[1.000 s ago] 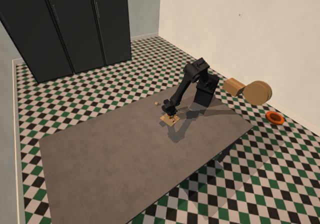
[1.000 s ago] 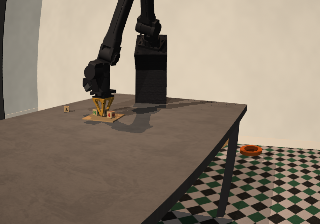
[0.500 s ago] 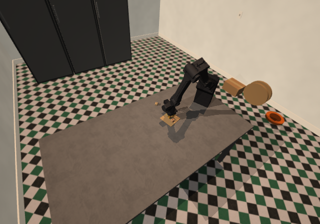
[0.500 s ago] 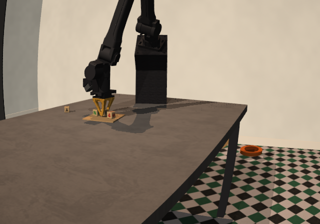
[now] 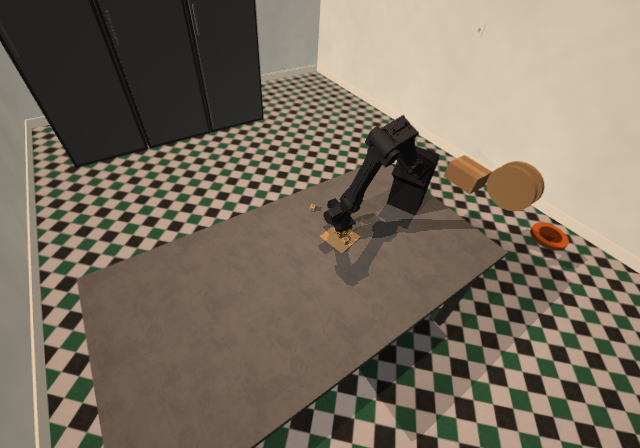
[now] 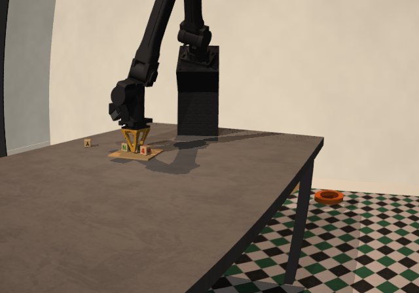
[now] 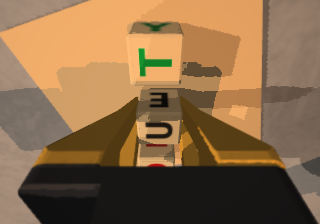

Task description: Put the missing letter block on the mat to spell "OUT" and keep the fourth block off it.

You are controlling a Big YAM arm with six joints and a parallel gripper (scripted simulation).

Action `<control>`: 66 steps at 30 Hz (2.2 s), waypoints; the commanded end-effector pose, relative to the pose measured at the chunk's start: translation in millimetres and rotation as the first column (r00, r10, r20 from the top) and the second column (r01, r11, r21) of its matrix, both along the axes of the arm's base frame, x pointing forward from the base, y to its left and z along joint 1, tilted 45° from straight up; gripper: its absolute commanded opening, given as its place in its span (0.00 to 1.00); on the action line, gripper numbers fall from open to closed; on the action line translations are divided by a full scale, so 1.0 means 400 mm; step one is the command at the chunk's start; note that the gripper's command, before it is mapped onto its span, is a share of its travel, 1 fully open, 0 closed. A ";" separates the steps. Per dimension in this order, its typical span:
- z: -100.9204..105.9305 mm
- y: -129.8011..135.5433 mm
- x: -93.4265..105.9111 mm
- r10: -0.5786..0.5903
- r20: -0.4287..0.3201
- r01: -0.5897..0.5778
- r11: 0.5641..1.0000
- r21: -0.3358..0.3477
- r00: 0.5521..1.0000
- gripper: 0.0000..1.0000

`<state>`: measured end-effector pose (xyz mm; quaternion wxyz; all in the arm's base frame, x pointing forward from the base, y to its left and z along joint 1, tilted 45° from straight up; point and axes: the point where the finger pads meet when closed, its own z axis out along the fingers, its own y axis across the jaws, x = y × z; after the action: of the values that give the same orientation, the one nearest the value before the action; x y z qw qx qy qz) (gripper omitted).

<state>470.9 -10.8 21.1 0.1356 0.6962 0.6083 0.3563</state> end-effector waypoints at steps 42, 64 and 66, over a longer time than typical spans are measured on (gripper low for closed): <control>0.014 0.015 0.013 0.002 0.019 -0.002 1.000 0.003 1.000 0.39; 0.017 0.015 0.012 0.002 0.021 -0.002 1.000 0.002 1.000 0.45; 0.023 0.015 0.010 0.003 0.023 -0.003 1.000 0.001 1.000 0.45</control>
<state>472.2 -10.4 20.5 0.1360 0.6960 0.6080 0.3570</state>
